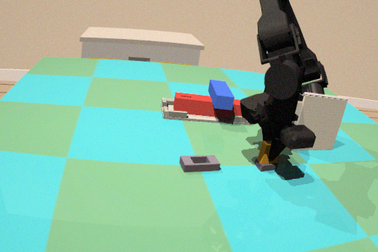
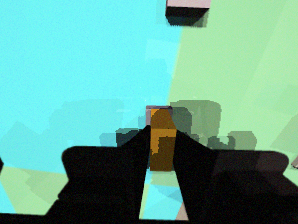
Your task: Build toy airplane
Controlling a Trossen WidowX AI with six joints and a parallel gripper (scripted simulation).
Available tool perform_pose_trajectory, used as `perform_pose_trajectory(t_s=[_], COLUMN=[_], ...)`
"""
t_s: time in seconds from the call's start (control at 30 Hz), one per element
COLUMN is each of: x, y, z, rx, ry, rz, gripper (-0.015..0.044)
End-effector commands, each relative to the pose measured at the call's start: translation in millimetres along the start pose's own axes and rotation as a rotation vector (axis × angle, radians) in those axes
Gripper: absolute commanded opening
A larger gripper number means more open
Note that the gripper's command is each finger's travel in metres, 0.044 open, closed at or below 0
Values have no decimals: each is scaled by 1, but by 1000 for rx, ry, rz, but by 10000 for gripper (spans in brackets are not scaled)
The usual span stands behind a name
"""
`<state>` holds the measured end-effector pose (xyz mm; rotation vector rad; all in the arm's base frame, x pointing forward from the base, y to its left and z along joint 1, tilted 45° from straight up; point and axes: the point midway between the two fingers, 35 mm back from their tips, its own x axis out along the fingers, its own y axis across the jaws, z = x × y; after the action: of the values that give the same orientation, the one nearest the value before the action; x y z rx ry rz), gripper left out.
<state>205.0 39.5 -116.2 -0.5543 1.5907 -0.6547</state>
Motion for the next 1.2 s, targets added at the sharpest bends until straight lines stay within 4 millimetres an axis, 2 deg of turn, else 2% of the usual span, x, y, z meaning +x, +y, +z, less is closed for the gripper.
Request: perform_pose_trajectory(t_s=[0.0,0.4,1.17], x=[0,-20,-85], y=[0,11,9], z=[0,9,8], rx=[-5,2,-6], ry=[-2,-60,-24], rz=[-2,45,25], gripper=[0,0,0])
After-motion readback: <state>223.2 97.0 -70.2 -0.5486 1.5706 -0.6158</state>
